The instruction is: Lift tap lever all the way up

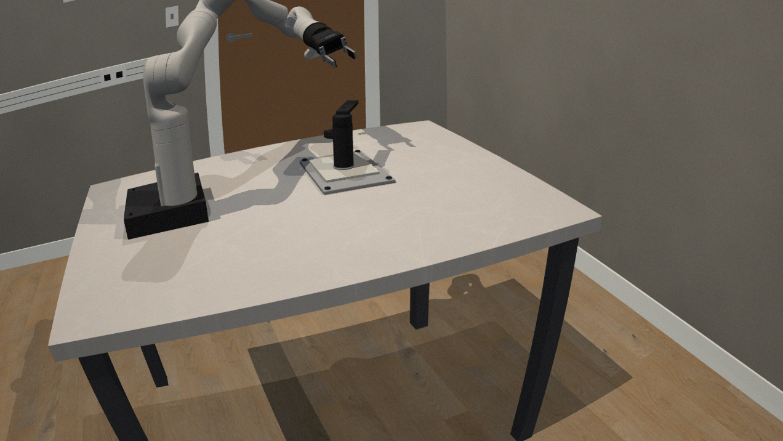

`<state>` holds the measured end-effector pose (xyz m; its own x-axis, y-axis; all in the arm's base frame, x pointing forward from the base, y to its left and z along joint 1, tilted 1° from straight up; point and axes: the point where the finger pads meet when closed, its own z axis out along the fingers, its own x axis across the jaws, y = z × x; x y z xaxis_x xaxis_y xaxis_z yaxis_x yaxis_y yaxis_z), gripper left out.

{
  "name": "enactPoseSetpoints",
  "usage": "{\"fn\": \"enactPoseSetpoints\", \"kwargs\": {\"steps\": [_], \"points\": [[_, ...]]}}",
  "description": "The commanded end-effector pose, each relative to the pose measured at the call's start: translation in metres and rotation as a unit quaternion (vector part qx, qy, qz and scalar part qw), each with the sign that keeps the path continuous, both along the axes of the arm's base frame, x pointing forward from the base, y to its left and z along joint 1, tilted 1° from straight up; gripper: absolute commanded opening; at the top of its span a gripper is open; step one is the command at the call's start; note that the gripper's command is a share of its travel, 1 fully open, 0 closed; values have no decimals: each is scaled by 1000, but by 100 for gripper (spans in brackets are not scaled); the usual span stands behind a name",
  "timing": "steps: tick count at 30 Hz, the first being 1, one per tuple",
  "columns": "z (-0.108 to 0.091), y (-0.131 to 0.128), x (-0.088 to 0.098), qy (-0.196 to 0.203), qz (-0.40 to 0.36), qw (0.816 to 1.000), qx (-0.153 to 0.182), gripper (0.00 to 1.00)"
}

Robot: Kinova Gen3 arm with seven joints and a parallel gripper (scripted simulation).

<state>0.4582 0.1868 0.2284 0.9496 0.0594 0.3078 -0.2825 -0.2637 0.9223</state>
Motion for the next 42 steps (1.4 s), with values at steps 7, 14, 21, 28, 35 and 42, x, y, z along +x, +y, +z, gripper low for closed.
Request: {"fn": "enactPoseSetpoints", "kwargs": {"steps": [7,14,21,28,35,42], "points": [[1,0,0,-1,0,1000,1,100],[1,0,0,-1,0,1000,1,100],[-1,-2,1,2,-2,1000,7,100],[-26,-27,2,39,-31,994,99,100],[-48,-41,0,62,-57,977,195,100],[-66,-45,-3,71,-86,943,314,100]]}}
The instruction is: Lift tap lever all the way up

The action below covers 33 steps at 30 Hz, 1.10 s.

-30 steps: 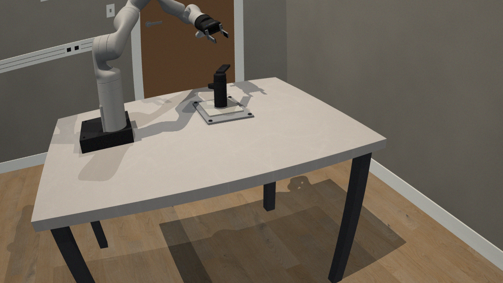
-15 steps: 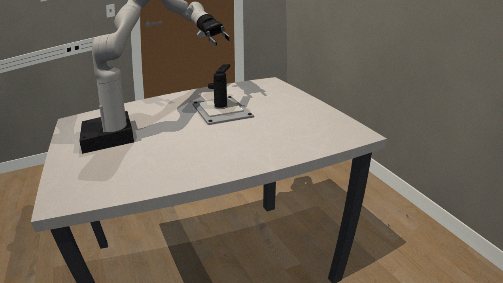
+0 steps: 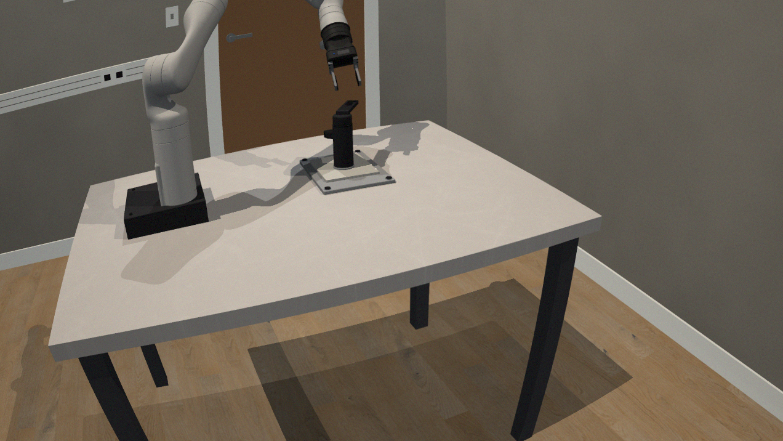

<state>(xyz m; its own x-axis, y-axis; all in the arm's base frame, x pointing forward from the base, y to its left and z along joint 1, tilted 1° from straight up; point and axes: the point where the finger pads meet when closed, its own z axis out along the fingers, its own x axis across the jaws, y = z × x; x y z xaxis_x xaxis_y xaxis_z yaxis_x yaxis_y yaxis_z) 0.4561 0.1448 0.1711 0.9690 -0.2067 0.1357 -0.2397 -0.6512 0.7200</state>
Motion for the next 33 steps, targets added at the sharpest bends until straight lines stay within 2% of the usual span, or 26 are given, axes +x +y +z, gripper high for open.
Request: {"fn": "enactPoseSetpoints", "kwargs": {"steps": [1,7,9,11,21,24,32,33], "points": [[-10,-3,-1,2,-19,996,82,100],[-14,3,-1,-7,-49,983,177,100],[-14,3,-1,-7,-49,983,177,100],[-12,9,1,-19,-67,970,233,100],[11,24,13,-70,-116,920,368,100],[17,26,16,-81,-124,909,390,100],[20,27,18,-85,-127,905,397,100],[20,27,18,-85,-127,905,397,0]]}}
